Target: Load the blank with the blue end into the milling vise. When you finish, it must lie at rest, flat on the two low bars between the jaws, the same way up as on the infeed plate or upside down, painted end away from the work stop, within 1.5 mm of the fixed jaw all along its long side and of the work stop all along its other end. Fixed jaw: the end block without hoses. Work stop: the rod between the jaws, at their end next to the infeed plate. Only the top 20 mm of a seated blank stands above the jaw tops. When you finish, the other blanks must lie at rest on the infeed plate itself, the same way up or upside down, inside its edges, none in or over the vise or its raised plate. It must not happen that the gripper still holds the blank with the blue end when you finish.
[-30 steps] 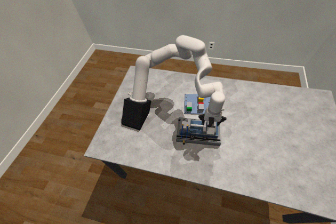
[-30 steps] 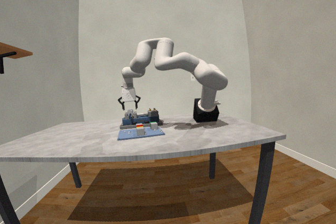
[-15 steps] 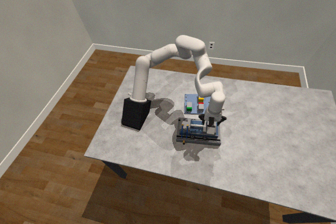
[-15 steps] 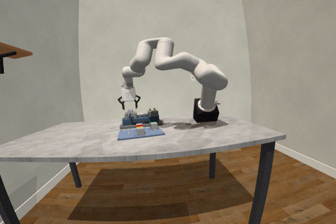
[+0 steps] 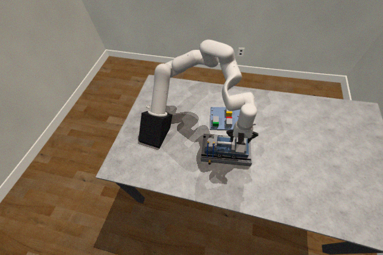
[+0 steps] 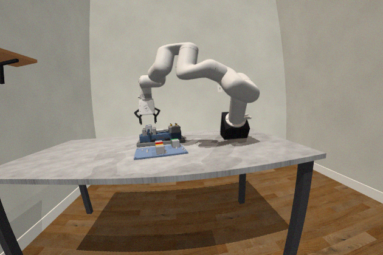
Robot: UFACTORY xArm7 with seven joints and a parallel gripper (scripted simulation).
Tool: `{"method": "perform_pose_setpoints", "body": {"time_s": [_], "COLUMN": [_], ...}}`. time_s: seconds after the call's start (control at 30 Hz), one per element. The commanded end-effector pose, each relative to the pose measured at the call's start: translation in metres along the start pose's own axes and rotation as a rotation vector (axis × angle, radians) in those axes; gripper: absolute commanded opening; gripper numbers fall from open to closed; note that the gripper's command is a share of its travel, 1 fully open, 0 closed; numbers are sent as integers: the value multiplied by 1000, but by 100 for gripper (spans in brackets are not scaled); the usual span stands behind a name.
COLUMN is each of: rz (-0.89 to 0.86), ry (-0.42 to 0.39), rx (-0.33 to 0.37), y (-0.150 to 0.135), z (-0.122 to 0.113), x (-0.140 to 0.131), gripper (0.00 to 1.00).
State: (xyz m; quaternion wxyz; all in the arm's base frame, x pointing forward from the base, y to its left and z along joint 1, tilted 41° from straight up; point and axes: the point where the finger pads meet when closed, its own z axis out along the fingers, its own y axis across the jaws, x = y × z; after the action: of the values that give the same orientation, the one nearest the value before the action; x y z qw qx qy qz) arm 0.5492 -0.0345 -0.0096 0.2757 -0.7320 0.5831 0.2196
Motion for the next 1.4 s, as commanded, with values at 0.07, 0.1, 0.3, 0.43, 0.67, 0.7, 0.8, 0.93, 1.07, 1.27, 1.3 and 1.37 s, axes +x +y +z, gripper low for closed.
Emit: {"method": "perform_pose_setpoints", "body": {"time_s": [0.07, 0.1, 0.3, 0.43, 0.67, 0.7, 0.8, 0.93, 1.07, 1.27, 1.3, 1.37], "rz": [0, 0, 0, 0, 0, 0, 0, 0, 0, 0, 0, 0], "ry": [4, 4, 4, 4, 4, 4, 4, 4, 4, 4, 4, 4], "rx": [4, 4, 4, 4, 4, 4, 4, 4, 4, 4, 4, 4], "y": [-1, -1, -1, -1, -1, -1, -1, -1, -1, -1, -1, -1], "z": [-3, -3, -5, -6, -6, -7, -8, -10, -10, -22, -28, -40], "x": [1, 1, 1, 1, 1, 1, 1, 1, 1, 1, 1, 1], "gripper": [100, 100, 100, 100, 100, 100, 100, 100, 100, 100, 100, 100]}}
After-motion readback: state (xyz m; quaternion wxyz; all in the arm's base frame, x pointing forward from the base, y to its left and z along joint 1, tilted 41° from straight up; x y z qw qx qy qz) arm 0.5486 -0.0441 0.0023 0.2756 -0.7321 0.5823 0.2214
